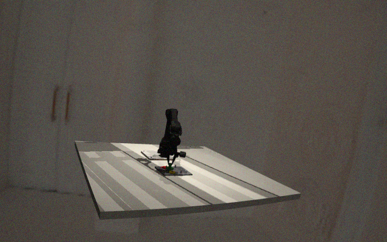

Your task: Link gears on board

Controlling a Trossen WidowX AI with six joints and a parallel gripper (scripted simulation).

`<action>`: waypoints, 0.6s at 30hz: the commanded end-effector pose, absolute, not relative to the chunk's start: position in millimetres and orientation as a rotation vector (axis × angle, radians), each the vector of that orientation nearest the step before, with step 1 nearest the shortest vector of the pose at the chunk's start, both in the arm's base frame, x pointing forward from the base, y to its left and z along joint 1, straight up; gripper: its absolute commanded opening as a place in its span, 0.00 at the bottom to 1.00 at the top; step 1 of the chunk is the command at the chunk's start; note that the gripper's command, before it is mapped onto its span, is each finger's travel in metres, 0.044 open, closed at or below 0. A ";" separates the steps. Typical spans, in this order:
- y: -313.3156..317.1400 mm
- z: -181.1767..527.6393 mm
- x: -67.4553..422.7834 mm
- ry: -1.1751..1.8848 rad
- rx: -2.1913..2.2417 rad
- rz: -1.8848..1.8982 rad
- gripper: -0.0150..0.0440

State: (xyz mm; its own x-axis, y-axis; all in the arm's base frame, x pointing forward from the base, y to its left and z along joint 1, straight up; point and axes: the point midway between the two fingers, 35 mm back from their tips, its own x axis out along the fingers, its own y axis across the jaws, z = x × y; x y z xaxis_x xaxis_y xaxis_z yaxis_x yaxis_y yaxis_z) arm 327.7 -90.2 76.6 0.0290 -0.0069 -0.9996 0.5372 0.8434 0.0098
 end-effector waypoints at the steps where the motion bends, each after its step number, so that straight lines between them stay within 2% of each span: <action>1: -90.2 68.8 326.8 1.489 0.493 -0.492 0.25; 8: -91.1 71.0 327.0 1.477 0.543 -0.540 0.25; 18: -89.8 69.1 327.3 1.509 0.395 -0.395 0.25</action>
State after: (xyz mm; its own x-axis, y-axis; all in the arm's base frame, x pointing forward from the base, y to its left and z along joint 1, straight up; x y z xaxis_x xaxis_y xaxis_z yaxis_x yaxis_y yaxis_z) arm 327.6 -90.1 70.3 0.0249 -0.0054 -0.9997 0.5303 0.8477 0.0086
